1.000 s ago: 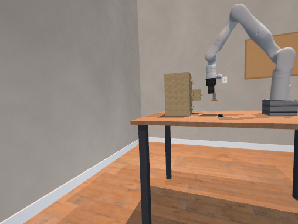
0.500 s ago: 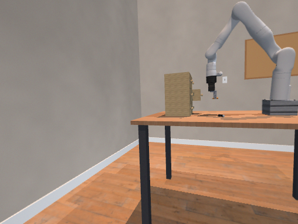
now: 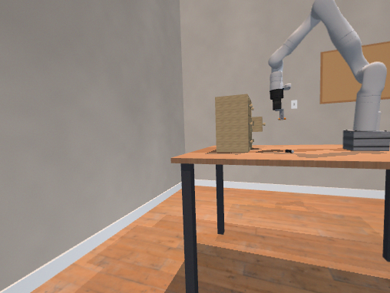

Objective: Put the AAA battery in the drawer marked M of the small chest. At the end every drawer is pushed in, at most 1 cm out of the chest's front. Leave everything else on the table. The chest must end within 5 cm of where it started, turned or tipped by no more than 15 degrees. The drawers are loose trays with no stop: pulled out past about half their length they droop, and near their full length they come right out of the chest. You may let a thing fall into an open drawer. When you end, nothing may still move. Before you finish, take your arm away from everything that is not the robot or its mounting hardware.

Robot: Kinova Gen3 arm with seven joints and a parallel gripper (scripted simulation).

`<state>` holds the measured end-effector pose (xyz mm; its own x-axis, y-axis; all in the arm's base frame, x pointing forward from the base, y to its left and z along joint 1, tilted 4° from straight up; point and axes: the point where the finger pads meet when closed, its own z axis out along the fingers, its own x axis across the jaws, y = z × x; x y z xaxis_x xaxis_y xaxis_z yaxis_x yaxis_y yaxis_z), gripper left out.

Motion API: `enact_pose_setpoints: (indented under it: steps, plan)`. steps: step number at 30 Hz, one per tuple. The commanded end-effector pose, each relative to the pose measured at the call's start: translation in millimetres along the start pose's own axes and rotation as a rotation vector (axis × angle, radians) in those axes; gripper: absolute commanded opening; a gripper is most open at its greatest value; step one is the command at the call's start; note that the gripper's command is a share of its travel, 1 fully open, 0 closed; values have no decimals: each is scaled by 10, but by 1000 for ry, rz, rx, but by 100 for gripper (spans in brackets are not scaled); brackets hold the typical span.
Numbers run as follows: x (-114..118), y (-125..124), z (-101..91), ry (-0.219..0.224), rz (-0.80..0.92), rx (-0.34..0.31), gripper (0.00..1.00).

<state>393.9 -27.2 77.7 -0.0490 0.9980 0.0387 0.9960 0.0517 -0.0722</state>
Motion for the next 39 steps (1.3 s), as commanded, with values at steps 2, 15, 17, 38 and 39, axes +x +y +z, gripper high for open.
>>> enact_pose_setpoints:
  steps: [2,15,17,38,39]
  plan:
    - [17,65,-237,1,-5,-25,24]
    - [17,59,-497,1,-5,-25,24]
    - [17,58,-506,1,-5,-25,24]
    - [19,53,-502,2,-5,-95,24]
    - [19,53,-502,2,-5,-95,24]
